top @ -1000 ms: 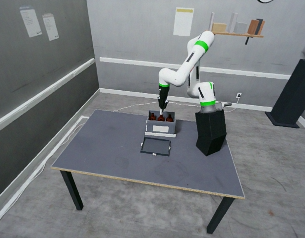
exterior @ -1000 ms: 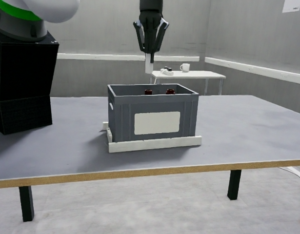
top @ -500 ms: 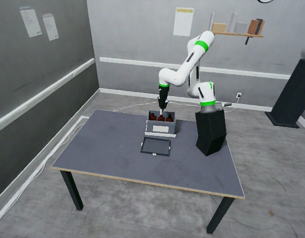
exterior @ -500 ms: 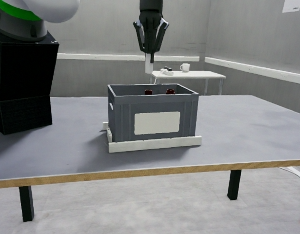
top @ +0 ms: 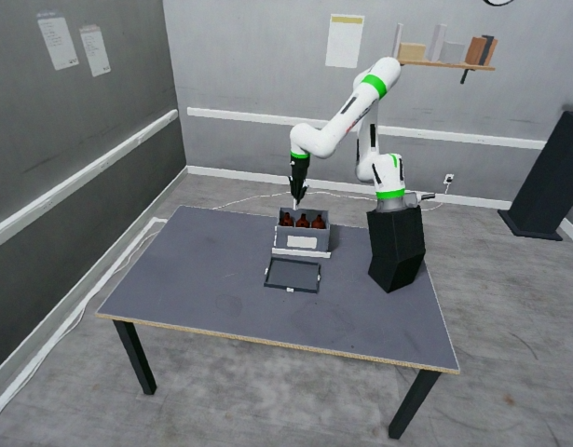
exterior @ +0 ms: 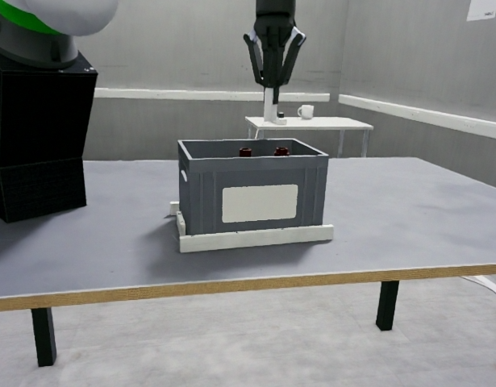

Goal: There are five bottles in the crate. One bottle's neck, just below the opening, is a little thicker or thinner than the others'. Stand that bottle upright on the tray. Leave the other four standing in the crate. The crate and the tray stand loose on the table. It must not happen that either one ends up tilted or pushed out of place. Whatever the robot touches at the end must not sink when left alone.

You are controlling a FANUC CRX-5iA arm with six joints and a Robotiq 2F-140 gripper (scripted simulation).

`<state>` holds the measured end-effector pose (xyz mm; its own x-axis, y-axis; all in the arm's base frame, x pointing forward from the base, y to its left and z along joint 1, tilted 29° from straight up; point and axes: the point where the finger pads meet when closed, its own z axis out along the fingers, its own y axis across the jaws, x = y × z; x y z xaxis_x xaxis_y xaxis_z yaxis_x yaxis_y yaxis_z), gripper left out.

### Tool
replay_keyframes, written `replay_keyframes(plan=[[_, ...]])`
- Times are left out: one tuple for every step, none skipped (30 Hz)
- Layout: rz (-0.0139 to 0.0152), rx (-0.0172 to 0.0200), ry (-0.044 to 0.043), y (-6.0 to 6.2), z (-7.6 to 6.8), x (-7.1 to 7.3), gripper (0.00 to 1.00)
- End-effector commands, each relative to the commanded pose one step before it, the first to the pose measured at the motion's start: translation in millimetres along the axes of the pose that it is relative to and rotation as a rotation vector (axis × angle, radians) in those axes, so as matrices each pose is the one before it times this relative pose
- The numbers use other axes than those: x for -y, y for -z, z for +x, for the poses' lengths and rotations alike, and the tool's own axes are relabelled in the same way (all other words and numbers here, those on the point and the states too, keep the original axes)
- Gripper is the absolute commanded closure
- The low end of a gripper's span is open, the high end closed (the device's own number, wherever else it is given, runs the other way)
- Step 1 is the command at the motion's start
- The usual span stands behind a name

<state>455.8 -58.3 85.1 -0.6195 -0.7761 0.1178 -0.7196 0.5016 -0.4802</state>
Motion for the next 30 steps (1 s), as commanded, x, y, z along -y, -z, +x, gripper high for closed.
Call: replay_keyframes(plan=[[-0.00833, 0.00219, 0.00204, -3.33, -0.95, 40.33, 0.9], [0.00093, -0.0002, 0.00007, -0.28, 1.25, 8.4, 0.9], [0.00074, -0.00018, 0.00006, -0.23, 0.99, 5.86, 0.9], [0.00111, -0.0003, 0.0001, -0.35, 1.49, 7.84, 0.9], [0.00066, -0.00019, 0.00006, -0.21, 0.89, 4.29, 0.9], [0.00009, -0.00003, 0.00001, -0.03, 0.13, 0.59, 0.9], [0.0, 0.0, 0.0, 0.0, 0.0, 0.0, 0.9], [0.0, 0.0, 0.0, 0.0, 0.0, 0.0, 0.9], [0.0, 0.0, 0.0, 0.0, 0.0, 0.0, 0.9], [0.0, 0.0, 0.0, 0.0, 0.0, 0.0, 0.56], [0.0, 0.0, 0.0, 0.0, 0.0, 0.0, 0.56], [0.0, 0.0, 0.0, 0.0, 0.0, 0.0, 0.56], [0.0, 0.0, 0.0, 0.0, 0.0, 0.0, 0.56], [0.0, 0.0, 0.0, 0.0, 0.0, 0.0, 0.56], [0.0, 0.0, 0.0, 0.0, 0.0, 0.0, 0.56], [0.0, 0.0, 0.0, 0.0, 0.0, 0.0, 0.56], [0.0, 0.0, 0.0, 0.0, 0.0, 0.0, 0.56], [0.0, 0.0, 0.0, 0.0, 0.0, 0.0, 0.56], [0.0, 0.0, 0.0, 0.0, 0.0, 0.0, 0.56], [0.0, 0.0, 0.0, 0.0, 0.0, 0.0, 0.56], [0.0, 0.0, 0.0, 0.0, 0.0, 0.0, 0.56], [0.0, 0.0, 0.0, 0.0, 0.0, 0.0, 0.56], [0.0, 0.0, 0.0, 0.0, 0.0, 0.0, 0.56], [0.0, 0.0, 0.0, 0.0, 0.0, 0.0, 0.56], [0.0, 0.0, 0.0, 0.0, 0.0, 0.0, 0.56], [0.0, 0.0, 0.0, 0.0, 0.0, 0.0, 0.56], [0.0, 0.0, 0.0, 0.0, 0.0, 0.0, 0.56], [0.0, 0.0, 0.0, 0.0, 0.0, 0.0, 0.56], [0.0, 0.0, 0.0, 0.0, 0.0, 0.0, 0.56], [0.0, 0.0, 0.0, 0.0, 0.0, 0.0, 0.56]])
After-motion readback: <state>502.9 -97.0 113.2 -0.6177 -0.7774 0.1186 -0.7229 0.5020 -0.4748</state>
